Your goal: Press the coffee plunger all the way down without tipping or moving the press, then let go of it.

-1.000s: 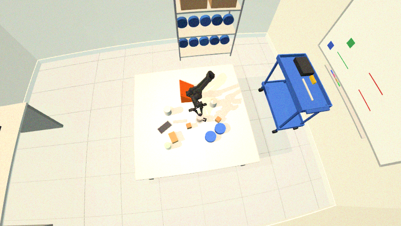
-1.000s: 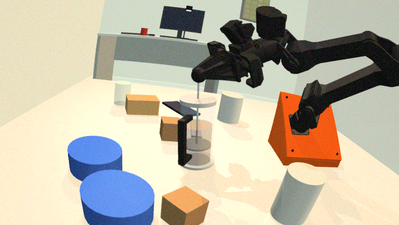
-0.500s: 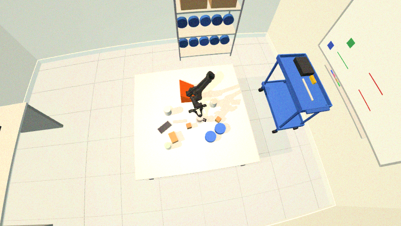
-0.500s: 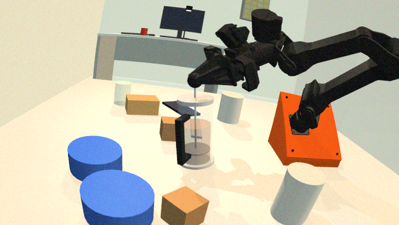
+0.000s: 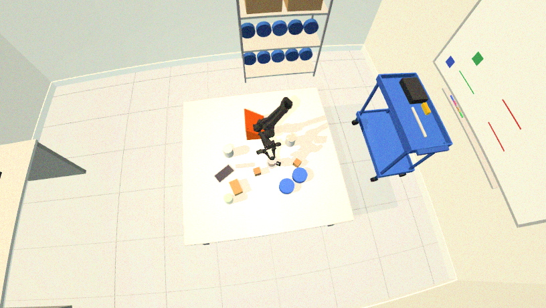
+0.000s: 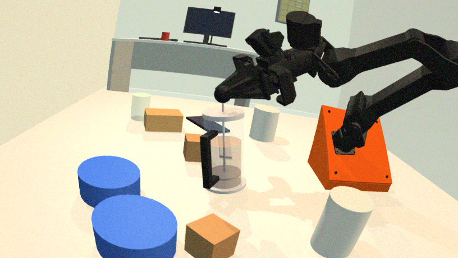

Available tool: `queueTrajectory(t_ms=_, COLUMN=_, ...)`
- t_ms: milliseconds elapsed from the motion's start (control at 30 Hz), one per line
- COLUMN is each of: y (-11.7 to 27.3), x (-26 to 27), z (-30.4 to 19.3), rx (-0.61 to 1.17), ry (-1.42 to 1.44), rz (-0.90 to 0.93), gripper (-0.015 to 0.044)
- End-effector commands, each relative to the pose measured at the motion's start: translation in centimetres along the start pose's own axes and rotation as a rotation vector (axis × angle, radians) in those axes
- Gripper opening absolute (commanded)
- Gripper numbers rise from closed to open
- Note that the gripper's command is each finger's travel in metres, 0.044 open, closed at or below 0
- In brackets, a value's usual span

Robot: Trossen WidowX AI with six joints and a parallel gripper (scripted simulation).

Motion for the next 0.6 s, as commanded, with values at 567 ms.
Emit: queueTrajectory(t_ms=567, y=-0.04, x=-0.07, z=0.03, rx=0.001, ry=-0.002, rz=0.002, gripper=0.0156)
Point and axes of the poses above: the point midway between the two fingers, 35 mm back from their tips, its own y axis back along the fingers, its own x axis across the jaws, z = x × y, the point moved 3 cm from there along y, back along the fingers, and after that the axes turned 10 degrees about -y, right-handed, at the moved point
